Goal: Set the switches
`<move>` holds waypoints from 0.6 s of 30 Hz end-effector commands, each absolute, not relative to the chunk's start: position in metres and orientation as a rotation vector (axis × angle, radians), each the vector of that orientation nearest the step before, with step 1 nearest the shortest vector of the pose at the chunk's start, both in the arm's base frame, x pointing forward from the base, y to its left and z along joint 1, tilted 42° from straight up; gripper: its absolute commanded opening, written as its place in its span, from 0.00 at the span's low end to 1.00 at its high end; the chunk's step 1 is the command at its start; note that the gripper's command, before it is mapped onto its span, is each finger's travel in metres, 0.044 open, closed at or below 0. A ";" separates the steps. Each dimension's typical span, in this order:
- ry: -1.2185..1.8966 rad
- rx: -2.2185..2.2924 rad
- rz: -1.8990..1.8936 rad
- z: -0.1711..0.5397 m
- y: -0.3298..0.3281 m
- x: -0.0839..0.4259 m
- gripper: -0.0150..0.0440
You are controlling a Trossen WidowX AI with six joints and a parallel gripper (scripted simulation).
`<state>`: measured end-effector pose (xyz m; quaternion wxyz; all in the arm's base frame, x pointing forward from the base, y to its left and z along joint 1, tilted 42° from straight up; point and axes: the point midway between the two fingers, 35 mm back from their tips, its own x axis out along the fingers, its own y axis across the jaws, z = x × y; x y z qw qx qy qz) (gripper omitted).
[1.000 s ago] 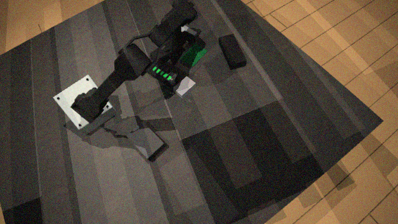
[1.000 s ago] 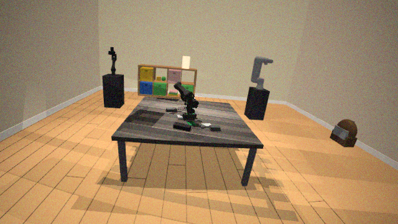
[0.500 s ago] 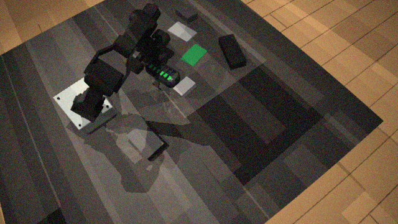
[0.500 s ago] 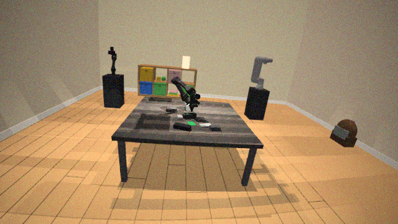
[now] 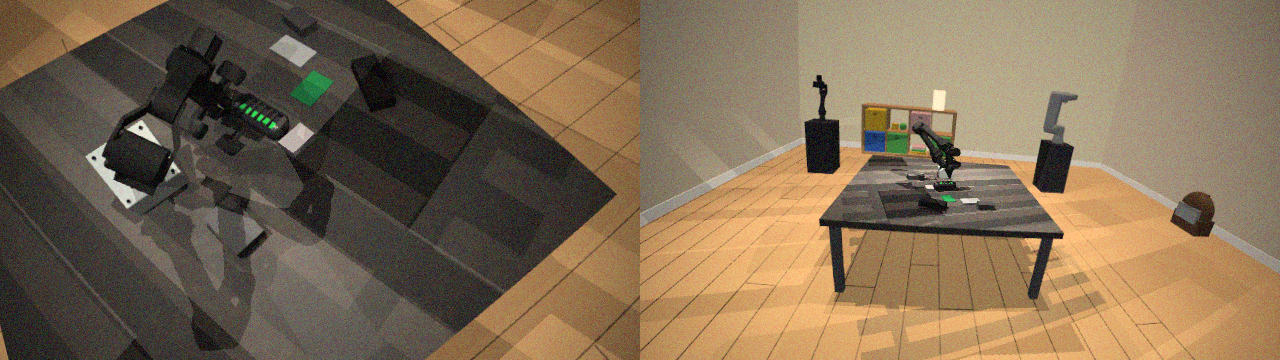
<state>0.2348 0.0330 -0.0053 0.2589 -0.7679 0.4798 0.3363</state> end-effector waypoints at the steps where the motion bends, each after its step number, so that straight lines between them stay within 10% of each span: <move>1: 1.292 -2.086 0.903 -0.004 0.033 0.235 0.25; 18: 1.498 -1.838 1.079 0.065 0.002 0.310 0.92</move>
